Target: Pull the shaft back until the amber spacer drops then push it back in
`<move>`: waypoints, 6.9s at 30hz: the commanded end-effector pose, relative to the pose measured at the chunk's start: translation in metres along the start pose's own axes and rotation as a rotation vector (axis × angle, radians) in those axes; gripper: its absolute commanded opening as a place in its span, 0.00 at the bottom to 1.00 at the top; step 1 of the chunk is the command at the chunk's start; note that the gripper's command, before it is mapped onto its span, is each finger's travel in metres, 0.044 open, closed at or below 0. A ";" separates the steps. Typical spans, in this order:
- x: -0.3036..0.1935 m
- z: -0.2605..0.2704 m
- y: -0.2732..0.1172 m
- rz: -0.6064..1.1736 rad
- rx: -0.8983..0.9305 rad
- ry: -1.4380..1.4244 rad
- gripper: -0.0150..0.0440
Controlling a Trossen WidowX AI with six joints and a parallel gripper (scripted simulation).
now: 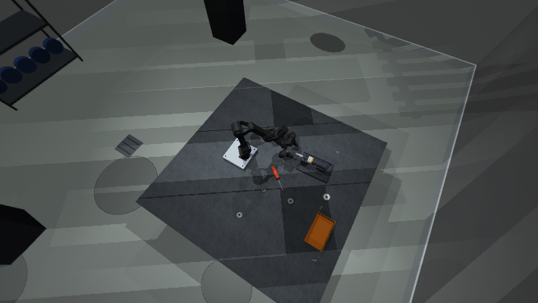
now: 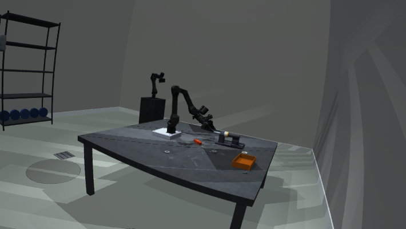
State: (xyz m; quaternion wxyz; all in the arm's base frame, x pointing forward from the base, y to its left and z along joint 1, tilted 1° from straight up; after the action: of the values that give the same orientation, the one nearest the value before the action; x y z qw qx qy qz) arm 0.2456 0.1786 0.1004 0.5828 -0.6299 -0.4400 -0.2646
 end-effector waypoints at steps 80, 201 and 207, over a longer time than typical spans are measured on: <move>-0.002 -0.003 0.031 -0.008 -0.019 0.024 1.00; -0.009 -0.001 0.041 -0.008 -0.019 0.024 0.25; -0.009 -0.002 0.043 -0.009 -0.019 0.024 0.25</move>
State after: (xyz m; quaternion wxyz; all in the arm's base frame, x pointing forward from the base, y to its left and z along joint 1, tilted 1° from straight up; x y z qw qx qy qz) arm 0.2789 0.1782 0.0723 0.5815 -0.6294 -0.4343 -0.2776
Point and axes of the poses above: the point midway between the two fingers, 35 mm back from their tips, its own y axis out along the fingers, its own z axis across the jaws, x = y × z, the point moved 5 cm from there along -y, back along the fingers, and after that the axes turned 11 degrees about -y, right-handed, at the moved point
